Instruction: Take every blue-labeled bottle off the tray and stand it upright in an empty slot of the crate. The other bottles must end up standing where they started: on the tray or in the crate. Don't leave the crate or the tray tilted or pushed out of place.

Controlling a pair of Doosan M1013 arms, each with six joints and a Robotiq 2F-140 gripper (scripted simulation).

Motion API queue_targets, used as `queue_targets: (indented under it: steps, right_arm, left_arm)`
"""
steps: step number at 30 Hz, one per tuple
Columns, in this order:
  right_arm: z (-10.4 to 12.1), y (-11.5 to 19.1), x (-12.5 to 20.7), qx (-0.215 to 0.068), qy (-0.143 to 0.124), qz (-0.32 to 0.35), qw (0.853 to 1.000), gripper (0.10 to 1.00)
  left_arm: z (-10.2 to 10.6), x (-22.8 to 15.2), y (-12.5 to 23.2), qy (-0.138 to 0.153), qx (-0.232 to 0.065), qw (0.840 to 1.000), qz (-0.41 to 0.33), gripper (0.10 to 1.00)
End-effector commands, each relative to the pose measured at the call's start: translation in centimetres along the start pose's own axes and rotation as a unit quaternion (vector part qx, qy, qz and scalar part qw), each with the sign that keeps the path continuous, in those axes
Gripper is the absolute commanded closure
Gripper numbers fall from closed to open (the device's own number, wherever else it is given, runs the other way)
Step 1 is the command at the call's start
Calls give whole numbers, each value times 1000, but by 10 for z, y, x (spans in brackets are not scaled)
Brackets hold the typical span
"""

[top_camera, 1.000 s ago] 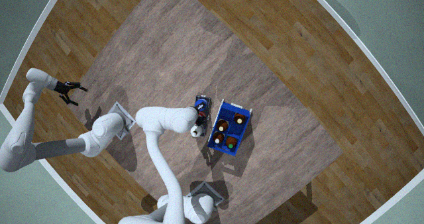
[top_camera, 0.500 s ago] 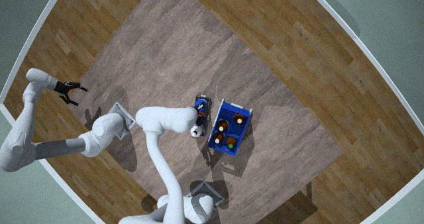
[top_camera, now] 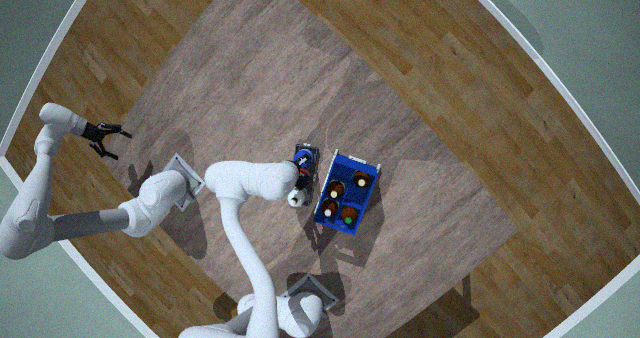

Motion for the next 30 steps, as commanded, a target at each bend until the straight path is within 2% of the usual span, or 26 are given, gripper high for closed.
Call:
queue_targets:
  steps: [1,10,11,30]
  right_arm:
    - [-1,0,0,-1,0,0,1000,656]
    - [-1,0,0,-1,0,0,1000,656]
    - [-1,0,0,-1,0,0,1000,999]
    - [-1,0,0,-1,0,0,1000,999]
  left_arm:
    - [0,0,0,0,0,1000,0,98]
    - [0,0,0,0,0,1000,0,98]
    - [0,0,0,0,0,1000,0,98]
    - [0,0,0,0,0,1000,0,98]
Point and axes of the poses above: on each arm, the point where the finger pads meet when closed, its own z axis out along the fingers, its own x axis across the jaws, y = z × x, the point moved 7 cm from there along -z, back along the fingers, and after that the axes turned 15 degrees about z, right-handed, at the moved point
